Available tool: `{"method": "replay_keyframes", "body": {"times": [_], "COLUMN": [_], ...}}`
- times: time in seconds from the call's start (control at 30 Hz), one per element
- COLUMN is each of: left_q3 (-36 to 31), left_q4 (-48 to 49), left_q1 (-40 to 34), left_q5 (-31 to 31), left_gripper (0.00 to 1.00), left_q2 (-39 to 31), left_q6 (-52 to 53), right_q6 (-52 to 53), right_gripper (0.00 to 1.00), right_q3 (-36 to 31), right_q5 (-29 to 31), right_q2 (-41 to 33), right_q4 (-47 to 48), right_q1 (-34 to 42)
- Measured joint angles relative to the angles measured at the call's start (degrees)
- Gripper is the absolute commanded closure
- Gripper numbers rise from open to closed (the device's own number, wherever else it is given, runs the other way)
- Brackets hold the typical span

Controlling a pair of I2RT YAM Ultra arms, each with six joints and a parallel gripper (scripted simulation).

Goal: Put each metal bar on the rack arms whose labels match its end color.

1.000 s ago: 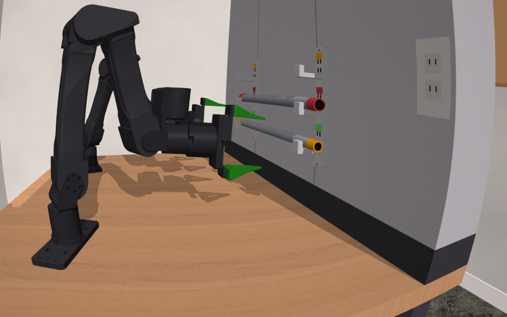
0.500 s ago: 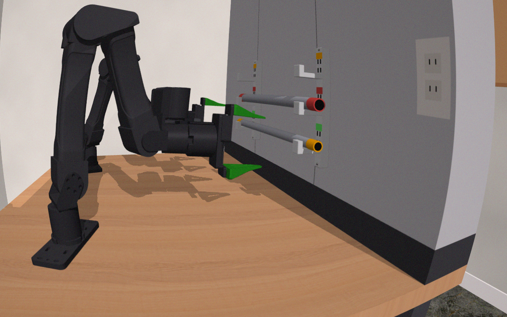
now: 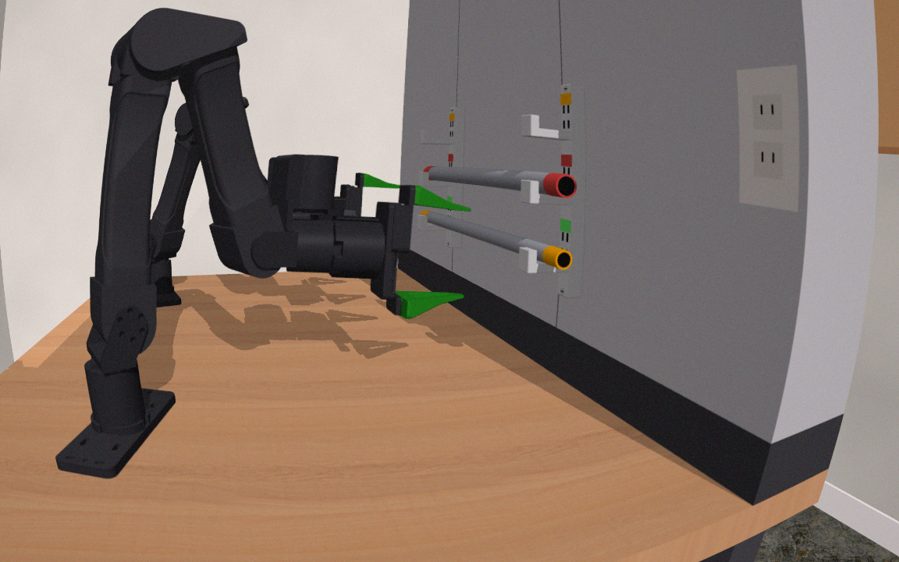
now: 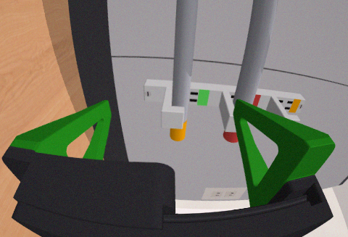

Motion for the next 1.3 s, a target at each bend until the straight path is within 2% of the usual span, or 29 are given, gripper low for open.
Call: {"method": "replay_keyframes", "body": {"times": [1.3], "left_q3": [4.8], "left_q4": [-11.3], "left_q1": [0.0], "left_q5": [0.0], "left_gripper": [0.00], "left_q2": [-7.0], "left_q6": [0.1], "right_q6": [-0.1], "right_gripper": [0.00], "right_q3": [6.6], "right_q5": [0.0], "right_q2": [-11.6], "right_q4": [-17.6], "right_q1": [0.0]}}
